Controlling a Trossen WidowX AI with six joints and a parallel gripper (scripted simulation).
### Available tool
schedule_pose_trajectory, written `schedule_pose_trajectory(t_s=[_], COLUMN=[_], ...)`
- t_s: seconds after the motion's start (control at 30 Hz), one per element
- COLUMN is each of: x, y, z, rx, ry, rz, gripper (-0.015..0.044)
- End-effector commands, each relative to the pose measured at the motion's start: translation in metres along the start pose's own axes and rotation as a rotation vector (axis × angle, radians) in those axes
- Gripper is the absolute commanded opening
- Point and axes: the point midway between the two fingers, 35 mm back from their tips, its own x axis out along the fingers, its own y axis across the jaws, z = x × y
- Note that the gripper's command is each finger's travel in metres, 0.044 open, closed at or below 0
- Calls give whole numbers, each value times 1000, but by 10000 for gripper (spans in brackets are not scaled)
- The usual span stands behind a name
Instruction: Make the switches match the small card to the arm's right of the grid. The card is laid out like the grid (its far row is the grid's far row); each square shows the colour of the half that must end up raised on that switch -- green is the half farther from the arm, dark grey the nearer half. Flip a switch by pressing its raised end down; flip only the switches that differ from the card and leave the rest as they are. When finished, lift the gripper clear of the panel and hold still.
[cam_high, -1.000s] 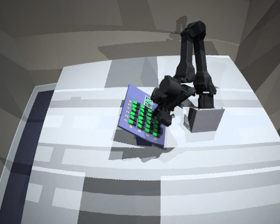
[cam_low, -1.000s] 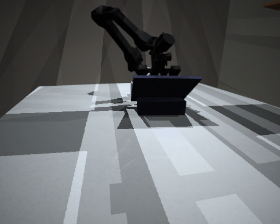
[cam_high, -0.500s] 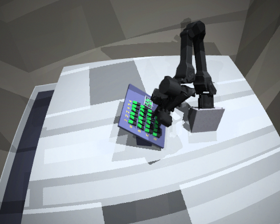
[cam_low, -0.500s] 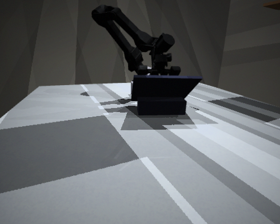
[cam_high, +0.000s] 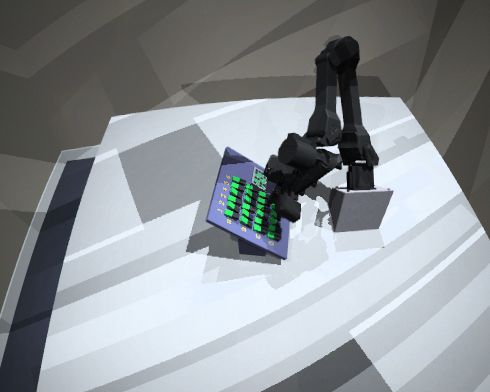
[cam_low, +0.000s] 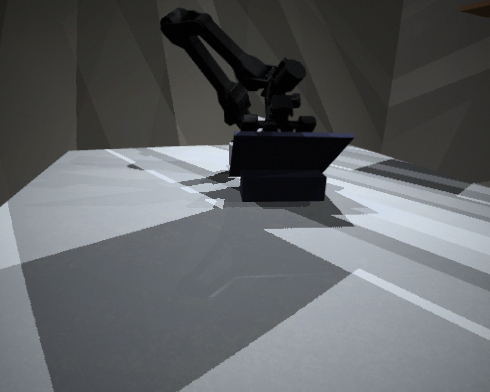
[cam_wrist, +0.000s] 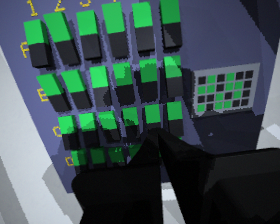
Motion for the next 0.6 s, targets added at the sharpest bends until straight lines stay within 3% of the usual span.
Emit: schedule_pose_trajectory(t_s=[0.0,0.57], x=[1,3], y=[0,0], z=[-2,-2], rx=[-7,-7], ry=[4,4], rz=[5,5], gripper=[0,0])
